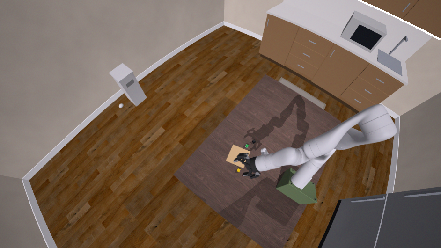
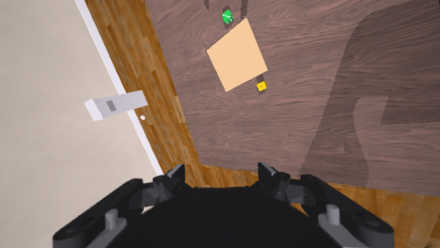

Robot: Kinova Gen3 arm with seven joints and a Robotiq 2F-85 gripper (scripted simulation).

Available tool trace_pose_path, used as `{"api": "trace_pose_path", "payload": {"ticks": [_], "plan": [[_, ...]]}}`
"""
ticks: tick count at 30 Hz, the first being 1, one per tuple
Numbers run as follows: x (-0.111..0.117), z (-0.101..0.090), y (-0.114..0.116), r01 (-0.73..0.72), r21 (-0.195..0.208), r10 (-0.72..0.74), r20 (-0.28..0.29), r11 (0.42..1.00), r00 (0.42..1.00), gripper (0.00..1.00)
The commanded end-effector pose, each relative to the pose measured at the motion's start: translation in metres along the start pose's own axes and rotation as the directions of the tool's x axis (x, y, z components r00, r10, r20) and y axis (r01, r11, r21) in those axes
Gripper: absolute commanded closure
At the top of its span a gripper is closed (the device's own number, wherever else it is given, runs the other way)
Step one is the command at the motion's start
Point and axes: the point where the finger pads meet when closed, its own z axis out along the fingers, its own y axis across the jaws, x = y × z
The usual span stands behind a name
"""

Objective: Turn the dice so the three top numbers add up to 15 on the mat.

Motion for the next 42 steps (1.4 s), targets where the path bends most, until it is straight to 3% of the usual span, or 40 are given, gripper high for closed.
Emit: {"api": "trace_pose_path", "payload": {"ticks": [1,21,28,32,34,37,38,40,41,42], "plan": [[-0.001,0.000,0.000,0.000,0.001,0.000,0.001,1.000,1.000,0.00],[0.001,0.000,-0.002,-0.013,0.002,0.013,-0.001,1.000,1.000,0.00],[0.024,0.010,-0.031,-0.203,0.023,0.204,-0.042,0.979,0.978,0.00],[0.059,0.022,-0.062,-0.423,0.061,0.427,-0.094,0.904,0.899,0.00],[0.059,0.022,-0.062,-0.423,0.061,0.427,-0.094,0.904,0.899,0.00],[0.095,0.031,-0.084,-0.598,0.106,0.607,-0.138,0.794,0.782,0.00],[0.098,0.031,-0.085,-0.609,0.109,0.619,-0.141,0.785,0.773,0.00],[0.124,0.036,-0.097,-0.708,0.145,0.722,-0.167,0.691,0.671,0.00],[0.130,0.037,-0.098,-0.724,0.153,0.740,-0.171,0.672,0.651,0.00],[0.145,0.040,-0.103,-0.771,0.176,0.790,-0.184,0.612,0.585,0.00]]}}
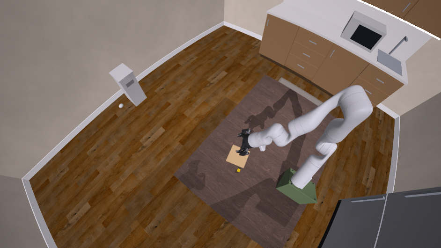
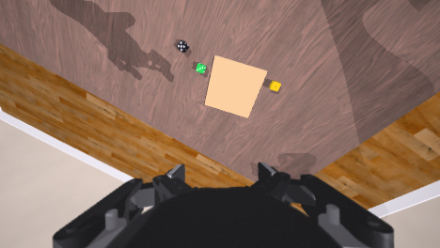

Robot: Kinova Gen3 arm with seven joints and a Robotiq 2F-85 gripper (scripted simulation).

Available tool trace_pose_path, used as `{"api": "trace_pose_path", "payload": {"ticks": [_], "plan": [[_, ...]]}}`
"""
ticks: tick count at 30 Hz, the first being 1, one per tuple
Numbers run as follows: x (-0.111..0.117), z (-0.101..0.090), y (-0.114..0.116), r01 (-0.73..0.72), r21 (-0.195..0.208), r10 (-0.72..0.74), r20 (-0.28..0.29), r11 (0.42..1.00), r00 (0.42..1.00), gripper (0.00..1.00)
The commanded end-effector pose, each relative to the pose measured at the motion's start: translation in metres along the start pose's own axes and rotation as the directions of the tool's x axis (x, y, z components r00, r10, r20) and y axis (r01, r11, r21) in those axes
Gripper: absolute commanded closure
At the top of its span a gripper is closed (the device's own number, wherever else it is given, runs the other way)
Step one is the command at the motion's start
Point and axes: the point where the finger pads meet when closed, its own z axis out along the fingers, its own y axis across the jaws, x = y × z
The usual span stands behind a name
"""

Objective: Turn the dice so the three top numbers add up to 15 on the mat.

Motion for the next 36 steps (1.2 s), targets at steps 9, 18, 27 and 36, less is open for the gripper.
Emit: {"api": "trace_pose_path", "payload": {"ticks": [9,18,27,36], "plan": [[0.046,0.037,-0.083,-0.432,0.084,0.441,-0.165,0.898,0.883,0.00],[0.113,0.058,-0.139,-0.750,0.251,0.789,-0.261,0.612,0.557,0.00],[0.162,0.065,-0.164,-0.855,0.383,0.927,-0.277,0.349,0.254,0.00],[0.179,0.066,-0.171,-0.868,0.431,0.953,-0.273,0.246,0.135,0.00]]}}
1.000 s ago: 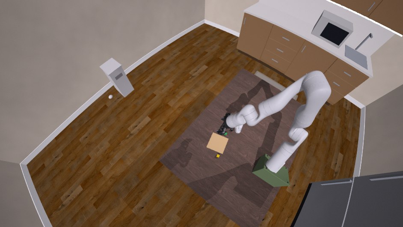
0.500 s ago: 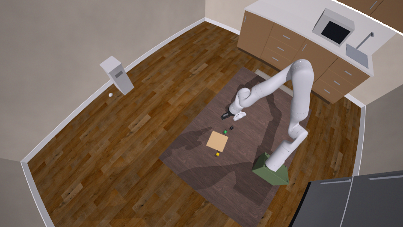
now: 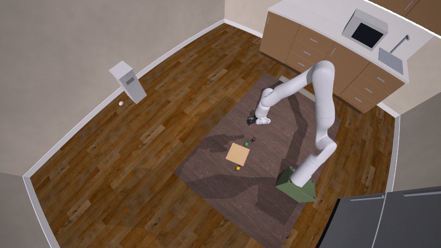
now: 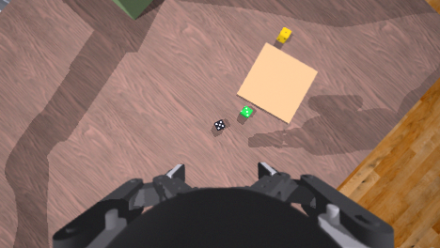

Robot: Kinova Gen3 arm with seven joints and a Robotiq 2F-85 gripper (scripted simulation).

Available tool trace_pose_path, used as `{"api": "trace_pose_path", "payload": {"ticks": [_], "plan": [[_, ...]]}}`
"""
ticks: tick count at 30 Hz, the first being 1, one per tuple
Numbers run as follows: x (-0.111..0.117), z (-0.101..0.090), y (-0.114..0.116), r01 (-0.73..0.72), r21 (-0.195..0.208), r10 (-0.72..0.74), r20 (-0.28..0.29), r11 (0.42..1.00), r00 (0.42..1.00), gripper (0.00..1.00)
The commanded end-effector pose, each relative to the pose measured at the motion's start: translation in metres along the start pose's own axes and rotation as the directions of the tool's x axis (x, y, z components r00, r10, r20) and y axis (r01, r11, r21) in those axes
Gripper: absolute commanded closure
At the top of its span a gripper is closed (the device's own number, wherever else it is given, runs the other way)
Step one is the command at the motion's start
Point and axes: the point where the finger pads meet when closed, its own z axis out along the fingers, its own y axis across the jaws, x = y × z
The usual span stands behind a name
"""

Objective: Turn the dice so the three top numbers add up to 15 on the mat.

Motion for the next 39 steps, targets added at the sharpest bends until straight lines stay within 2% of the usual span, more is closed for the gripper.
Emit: {"api": "trace_pose_path", "payload": {"ticks": [1,25,30,39], "plan": [[-0.002,0.002,-0.002,-0.009,0.001,0.009,-0.004,1.000,1.000,0.00],[-0.002,0.005,-0.002,-0.009,0.001,0.009,-0.004,1.000,1.000,0.00],[-0.002,0.023,-0.002,-0.009,0.001,0.009,-0.004,1.000,1.000,0.00],[-0.002,0.080,-0.002,-0.009,0.001,0.009,-0.004,1.000,1.000,0.00]]}}
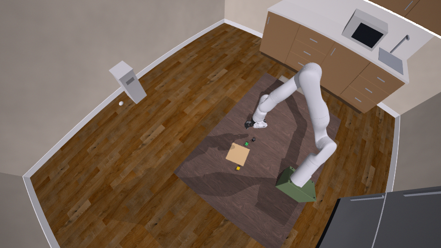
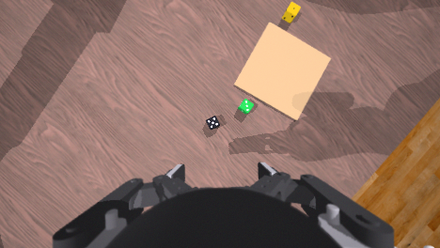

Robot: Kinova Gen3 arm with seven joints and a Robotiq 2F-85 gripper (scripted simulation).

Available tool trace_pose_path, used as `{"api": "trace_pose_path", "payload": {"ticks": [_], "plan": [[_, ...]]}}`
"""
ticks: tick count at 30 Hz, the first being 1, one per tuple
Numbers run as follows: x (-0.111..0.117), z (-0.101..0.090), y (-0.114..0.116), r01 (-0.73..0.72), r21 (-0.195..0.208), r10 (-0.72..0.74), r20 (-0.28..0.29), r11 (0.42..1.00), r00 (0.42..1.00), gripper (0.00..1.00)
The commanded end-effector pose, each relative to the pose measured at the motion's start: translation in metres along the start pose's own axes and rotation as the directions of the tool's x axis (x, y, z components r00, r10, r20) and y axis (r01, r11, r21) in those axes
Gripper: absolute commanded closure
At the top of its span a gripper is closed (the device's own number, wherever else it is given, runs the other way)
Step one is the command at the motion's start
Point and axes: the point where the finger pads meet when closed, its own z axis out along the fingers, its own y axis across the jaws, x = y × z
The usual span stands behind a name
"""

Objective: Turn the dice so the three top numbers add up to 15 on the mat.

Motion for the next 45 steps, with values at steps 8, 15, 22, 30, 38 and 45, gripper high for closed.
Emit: {"api": "trace_pose_path", "payload": {"ticks": [8,15,22,30,38,45], "plan": [[0.003,0.049,-0.011,-0.004,0.033,0.004,-0.012,0.999,1.000,0.00],[0.003,0.053,-0.011,-0.004,0.033,0.004,-0.012,0.999,1.000,0.00],[0.003,0.053,-0.011,-0.004,0.033,0.004,-0.012,0.999,1.000,0.00],[0.003,0.053,-0.011,-0.004,0.033,0.004,-0.012,0.999,1.000,0.00],[0.003,0.053,-0.011,-0.004,0.033,0.004,-0.012,0.999,1.000,0.00],[0.003,0.053,-0.011,-0.004,0.033,0.004,-0.012,0.999,1.000,0.00]]}}
